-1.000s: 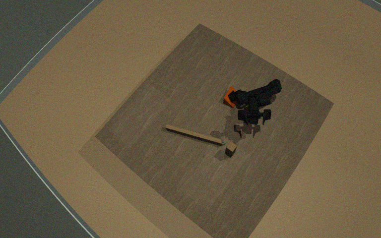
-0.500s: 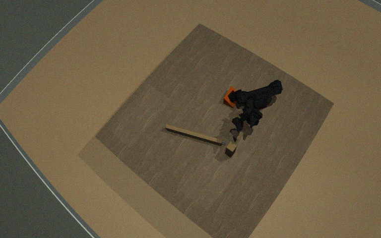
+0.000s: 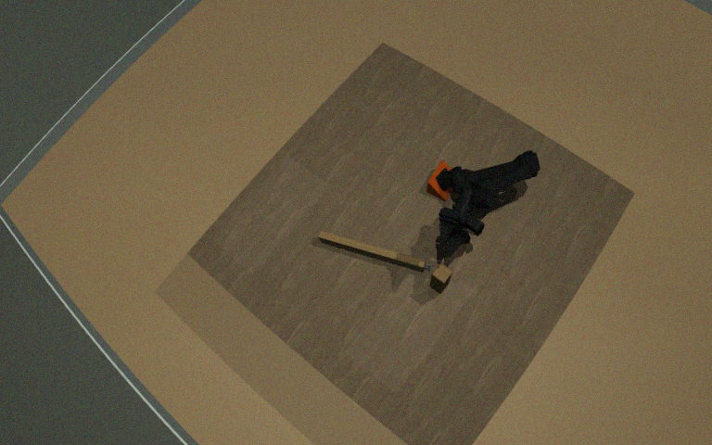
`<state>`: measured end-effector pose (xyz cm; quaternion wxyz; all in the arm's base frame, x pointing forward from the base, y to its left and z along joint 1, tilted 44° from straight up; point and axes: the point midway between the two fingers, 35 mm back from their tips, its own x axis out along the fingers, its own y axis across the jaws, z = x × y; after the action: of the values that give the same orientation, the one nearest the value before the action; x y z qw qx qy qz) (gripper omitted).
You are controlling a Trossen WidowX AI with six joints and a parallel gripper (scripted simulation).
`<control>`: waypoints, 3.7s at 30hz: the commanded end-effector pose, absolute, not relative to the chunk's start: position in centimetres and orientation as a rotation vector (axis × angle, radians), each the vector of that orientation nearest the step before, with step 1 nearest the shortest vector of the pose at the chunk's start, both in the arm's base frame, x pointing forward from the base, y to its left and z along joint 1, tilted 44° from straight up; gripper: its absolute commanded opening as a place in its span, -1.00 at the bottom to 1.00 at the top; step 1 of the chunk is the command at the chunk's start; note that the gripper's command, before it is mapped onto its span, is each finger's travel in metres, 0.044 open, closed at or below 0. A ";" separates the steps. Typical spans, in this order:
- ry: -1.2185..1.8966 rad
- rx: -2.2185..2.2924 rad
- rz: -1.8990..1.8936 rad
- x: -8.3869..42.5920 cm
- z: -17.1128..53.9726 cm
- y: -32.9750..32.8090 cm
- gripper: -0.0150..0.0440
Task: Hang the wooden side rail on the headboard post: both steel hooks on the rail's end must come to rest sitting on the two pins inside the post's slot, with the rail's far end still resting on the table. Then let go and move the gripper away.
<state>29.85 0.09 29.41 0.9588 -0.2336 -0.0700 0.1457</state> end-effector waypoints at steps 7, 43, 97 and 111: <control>0.383 0.607 0.410 30.5 23.3 1.7 1.00; 1.607 2.952 -1.270 25.6 17.3 6.3 1.00; 1.746 2.558 -0.617 25.7 16.3 6.3 1.00; 1.650 2.087 0.074 26.1 15.4 6.1 1.00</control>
<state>25.84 6.22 15.67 -0.1285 -0.7917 -0.5915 0.0826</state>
